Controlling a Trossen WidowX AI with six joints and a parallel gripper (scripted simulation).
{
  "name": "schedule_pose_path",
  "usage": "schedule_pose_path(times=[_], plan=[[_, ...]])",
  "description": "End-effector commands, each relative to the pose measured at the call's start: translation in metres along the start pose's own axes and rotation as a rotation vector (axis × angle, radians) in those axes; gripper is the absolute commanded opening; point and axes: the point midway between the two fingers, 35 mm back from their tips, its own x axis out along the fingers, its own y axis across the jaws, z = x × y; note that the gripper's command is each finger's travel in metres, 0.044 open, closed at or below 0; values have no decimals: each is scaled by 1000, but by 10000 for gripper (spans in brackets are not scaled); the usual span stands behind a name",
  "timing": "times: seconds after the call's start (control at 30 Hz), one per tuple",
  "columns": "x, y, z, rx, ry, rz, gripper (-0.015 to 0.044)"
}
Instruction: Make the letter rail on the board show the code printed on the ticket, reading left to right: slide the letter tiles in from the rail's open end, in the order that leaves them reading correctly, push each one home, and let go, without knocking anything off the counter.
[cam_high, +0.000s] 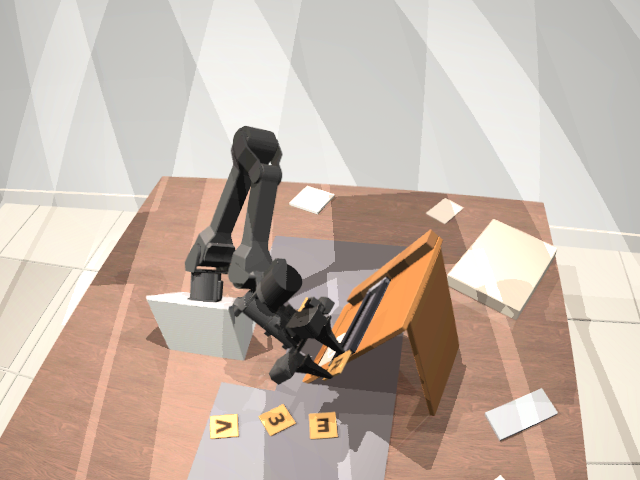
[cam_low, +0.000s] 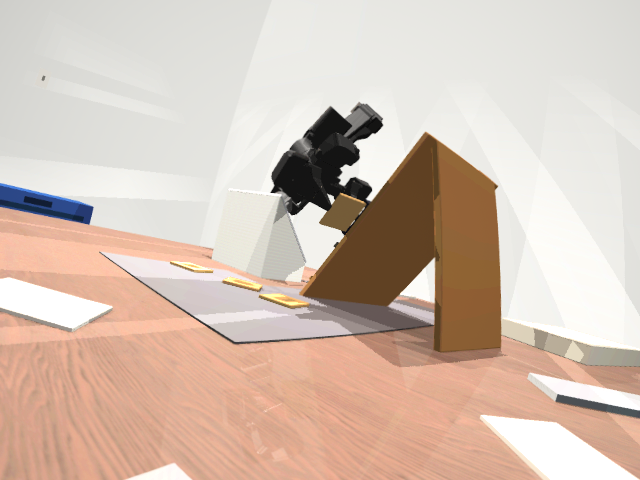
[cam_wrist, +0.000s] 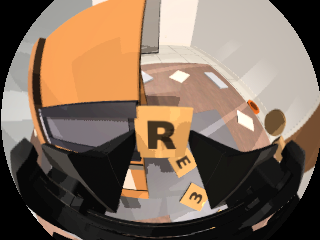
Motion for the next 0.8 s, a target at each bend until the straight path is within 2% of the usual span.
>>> schedule_pose_path(times=[0.0,0.77], plan=[[0,3,1,-2,-3,-1,0],[0,15,1,-2,-3,-1,0]])
